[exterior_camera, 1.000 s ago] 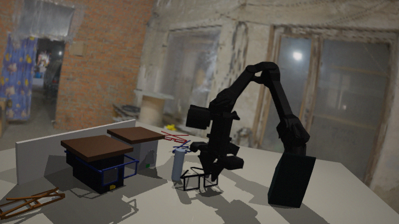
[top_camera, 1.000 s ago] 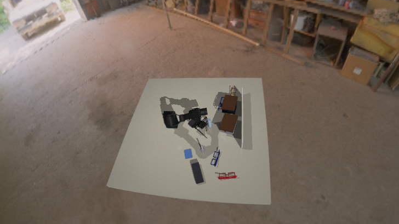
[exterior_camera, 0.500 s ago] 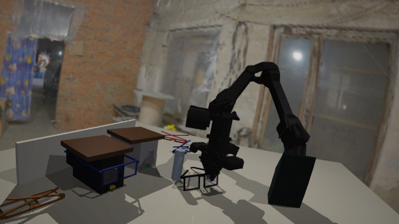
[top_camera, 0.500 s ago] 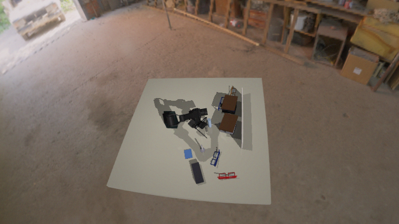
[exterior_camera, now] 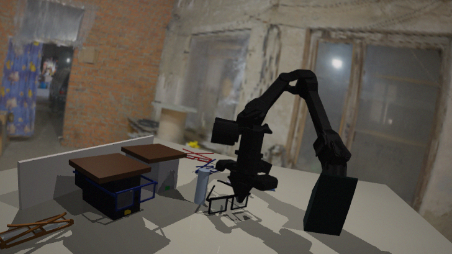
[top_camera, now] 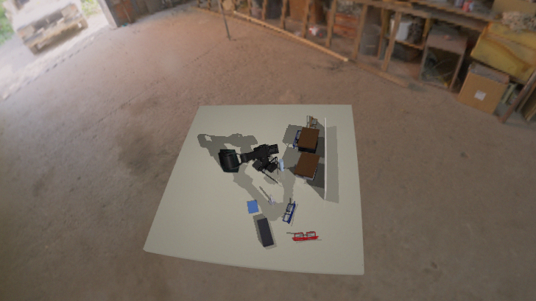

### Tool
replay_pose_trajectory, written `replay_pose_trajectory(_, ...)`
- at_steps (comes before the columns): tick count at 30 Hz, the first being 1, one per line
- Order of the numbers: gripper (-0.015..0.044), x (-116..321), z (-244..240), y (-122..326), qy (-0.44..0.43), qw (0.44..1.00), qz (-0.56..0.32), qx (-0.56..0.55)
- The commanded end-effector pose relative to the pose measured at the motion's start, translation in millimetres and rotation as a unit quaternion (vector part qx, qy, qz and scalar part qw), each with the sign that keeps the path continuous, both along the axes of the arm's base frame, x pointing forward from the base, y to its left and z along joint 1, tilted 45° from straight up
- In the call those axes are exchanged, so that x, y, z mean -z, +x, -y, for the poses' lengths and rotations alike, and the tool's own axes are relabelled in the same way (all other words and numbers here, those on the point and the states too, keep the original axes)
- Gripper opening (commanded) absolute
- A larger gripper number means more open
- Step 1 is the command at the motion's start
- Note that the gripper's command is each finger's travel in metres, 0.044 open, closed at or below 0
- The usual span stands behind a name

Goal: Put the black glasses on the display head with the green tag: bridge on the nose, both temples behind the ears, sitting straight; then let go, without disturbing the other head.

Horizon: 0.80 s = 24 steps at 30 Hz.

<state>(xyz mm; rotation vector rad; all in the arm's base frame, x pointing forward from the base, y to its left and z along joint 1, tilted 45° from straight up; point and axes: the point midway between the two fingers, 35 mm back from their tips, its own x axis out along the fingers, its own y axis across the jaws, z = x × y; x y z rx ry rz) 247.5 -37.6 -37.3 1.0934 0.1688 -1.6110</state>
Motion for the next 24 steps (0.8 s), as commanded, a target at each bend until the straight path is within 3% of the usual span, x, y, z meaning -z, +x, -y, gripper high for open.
replay_pose_trajectory(1,0.0000,-11,-14,5,0.005,1.000,0.008,-0.001)
replay_pose_trajectory(14,0.0000,-64,-68,1,0.003,1.000,0.008,-0.001)
replay_pose_trajectory(24,0.0000,-80,-55,14,0.013,1.000,0.005,-0.001)
